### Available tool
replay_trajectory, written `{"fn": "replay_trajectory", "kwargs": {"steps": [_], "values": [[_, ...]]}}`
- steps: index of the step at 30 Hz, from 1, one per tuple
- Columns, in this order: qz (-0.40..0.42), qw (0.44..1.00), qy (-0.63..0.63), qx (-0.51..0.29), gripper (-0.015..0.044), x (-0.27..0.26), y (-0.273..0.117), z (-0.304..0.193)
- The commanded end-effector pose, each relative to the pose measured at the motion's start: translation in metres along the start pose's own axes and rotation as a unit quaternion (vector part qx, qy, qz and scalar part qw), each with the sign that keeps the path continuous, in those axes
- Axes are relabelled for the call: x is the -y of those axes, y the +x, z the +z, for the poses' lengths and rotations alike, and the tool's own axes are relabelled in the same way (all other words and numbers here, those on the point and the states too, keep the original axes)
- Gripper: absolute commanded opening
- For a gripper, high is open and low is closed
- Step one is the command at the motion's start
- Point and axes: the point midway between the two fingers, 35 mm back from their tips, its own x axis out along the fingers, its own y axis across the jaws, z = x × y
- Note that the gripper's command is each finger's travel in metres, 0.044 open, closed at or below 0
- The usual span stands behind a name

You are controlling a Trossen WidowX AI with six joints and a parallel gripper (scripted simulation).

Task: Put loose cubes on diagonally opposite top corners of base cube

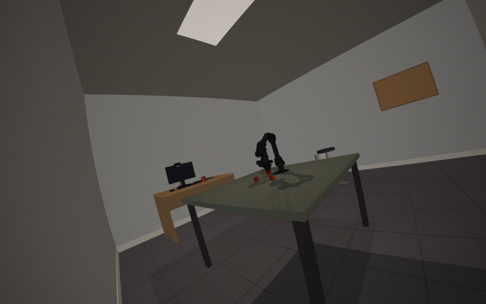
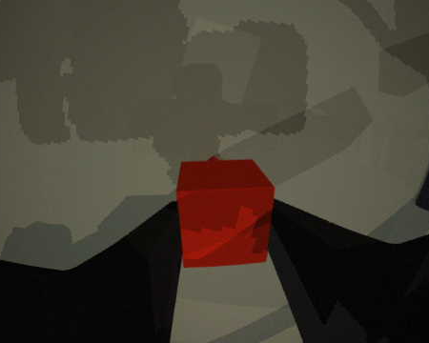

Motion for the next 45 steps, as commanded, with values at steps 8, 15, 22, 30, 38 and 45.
{"fn": "replay_trajectory", "kwargs": {"steps": [8,15,22,30,38,45], "values": [[-0.003,1.0,0.004,0.002,0.0105,0.001,0.011,0.001],[-0.003,1.0,0.0,0.002,0.0105,0.001,0.013,0.001],[-0.003,1.0,0.0,0.002,0.0105,0.001,0.013,0.001],[-0.003,1.0,0.0,0.002,0.0131,0.001,0.013,0.001],[-0.003,1.0,0.0,0.002,0.0205,0.001,0.013,0.001],[-0.003,1.0,0.002,0.0,0.0205,0.001,0.0,0.0]]}}
